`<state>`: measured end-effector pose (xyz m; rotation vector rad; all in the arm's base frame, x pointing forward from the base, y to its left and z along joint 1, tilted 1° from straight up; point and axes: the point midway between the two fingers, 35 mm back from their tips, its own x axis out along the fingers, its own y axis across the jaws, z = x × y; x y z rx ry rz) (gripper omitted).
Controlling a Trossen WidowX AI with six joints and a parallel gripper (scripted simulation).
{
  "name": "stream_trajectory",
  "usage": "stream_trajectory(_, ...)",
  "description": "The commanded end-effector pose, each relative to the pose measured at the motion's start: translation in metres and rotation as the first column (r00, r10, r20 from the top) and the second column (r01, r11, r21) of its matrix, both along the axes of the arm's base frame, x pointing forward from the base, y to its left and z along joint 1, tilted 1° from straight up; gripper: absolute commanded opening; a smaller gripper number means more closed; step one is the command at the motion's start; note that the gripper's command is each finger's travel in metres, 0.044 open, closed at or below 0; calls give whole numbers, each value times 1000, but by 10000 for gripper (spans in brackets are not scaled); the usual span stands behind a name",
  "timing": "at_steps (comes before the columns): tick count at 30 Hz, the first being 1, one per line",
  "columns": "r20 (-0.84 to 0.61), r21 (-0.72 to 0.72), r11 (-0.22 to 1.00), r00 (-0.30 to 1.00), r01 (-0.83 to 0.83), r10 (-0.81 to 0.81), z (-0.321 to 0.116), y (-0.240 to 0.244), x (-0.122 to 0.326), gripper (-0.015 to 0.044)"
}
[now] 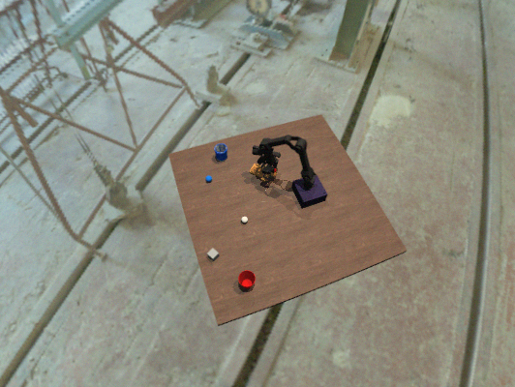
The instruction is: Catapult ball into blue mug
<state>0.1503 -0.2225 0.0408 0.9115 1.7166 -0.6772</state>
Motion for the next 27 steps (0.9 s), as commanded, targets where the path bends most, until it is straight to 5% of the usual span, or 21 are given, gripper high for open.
stream_trajectory(1,-4,5,1000,1000,-4,4,-5,1,-1,0)
stream_trajectory(16,2,-3,1000,1000,0,0,-12,-1,0,0)
stream_trajectory(27,4,-5,1000,1000,0,0,0,-2,1,289)
